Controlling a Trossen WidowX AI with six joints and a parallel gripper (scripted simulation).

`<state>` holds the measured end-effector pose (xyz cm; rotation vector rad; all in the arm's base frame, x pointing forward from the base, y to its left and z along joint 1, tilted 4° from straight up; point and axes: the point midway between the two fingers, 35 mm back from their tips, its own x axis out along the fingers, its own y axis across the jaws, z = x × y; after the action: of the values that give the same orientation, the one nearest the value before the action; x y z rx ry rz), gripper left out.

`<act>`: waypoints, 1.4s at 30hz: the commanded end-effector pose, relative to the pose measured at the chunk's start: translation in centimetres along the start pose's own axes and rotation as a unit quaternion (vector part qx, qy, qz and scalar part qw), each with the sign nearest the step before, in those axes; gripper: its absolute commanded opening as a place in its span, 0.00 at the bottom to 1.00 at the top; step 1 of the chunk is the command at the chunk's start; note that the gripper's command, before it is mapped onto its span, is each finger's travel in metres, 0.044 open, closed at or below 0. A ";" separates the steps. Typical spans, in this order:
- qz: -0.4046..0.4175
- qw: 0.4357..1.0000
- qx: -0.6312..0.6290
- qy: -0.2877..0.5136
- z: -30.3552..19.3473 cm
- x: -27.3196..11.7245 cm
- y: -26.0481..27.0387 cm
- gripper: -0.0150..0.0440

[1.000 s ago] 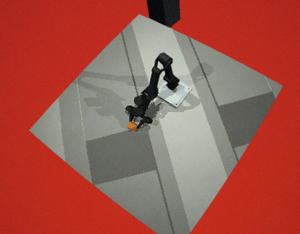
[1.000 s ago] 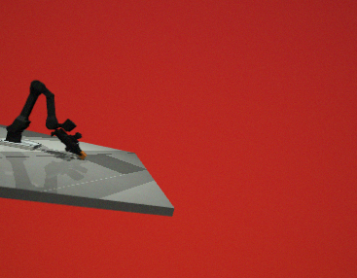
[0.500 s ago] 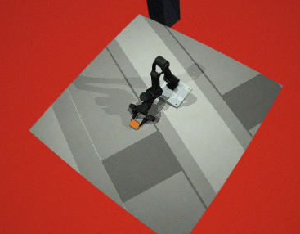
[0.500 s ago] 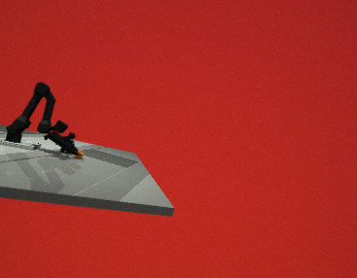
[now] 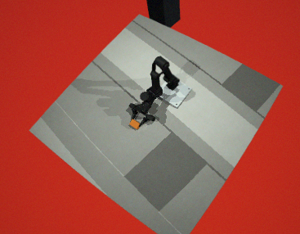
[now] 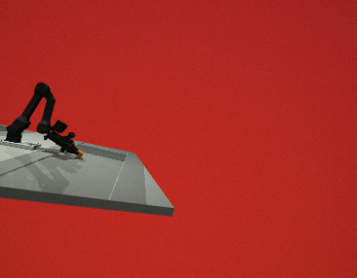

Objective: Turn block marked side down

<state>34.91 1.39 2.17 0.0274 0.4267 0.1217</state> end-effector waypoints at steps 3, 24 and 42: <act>0.003 1.000 0.002 -0.003 0.1 0.0 0.1 0.39; 0.003 1.000 0.002 -0.003 0.1 0.0 0.1 1.00; 0.003 1.000 0.002 -0.003 0.1 0.0 0.1 1.00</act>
<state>34.94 1.38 2.24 0.0279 0.4231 0.1215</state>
